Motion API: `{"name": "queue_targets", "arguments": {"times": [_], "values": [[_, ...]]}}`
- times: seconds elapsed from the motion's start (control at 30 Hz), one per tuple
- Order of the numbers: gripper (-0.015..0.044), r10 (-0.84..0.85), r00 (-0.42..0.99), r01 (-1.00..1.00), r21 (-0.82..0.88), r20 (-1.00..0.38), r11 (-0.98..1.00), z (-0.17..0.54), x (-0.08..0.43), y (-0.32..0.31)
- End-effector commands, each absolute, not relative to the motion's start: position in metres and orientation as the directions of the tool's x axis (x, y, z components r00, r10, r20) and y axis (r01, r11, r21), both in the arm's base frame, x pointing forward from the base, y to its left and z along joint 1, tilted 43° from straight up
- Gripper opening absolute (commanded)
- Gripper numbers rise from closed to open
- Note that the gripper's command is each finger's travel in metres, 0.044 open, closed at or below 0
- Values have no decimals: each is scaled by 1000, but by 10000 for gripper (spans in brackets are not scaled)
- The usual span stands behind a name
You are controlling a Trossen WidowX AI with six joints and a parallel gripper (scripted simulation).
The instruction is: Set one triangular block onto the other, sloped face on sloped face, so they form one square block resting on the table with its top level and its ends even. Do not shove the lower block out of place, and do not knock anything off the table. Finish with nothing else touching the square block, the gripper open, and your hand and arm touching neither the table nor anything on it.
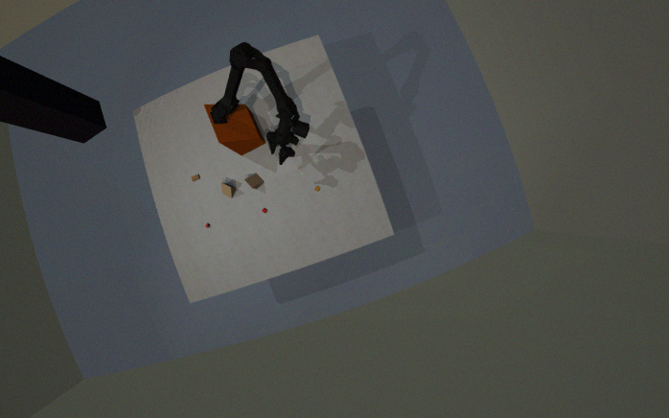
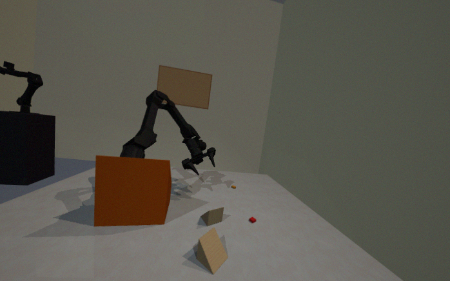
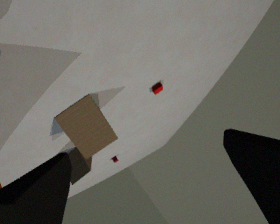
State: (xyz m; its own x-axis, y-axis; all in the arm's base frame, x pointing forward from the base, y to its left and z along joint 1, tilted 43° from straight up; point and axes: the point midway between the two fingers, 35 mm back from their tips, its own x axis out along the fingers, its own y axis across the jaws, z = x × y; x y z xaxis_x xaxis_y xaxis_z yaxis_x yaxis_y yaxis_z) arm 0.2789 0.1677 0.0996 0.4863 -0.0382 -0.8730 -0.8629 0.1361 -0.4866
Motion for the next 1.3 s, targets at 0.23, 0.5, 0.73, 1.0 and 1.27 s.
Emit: {"name": "queue_targets", "arguments": {"times": [0.23,0.5,0.73,1.0,1.27], "values": [[440,-3,40,-656,-29,-999,754,-14,319,66],[440,284,-141,-26,290,-948,957,-88,316,-11],[440,588,-69,603,435,-806,668,-147,291,-70],[440,671,9,763,439,-741,475,-165,278,-87],[440,672,8,759,442,-740,477,-172,280,-80]]}}
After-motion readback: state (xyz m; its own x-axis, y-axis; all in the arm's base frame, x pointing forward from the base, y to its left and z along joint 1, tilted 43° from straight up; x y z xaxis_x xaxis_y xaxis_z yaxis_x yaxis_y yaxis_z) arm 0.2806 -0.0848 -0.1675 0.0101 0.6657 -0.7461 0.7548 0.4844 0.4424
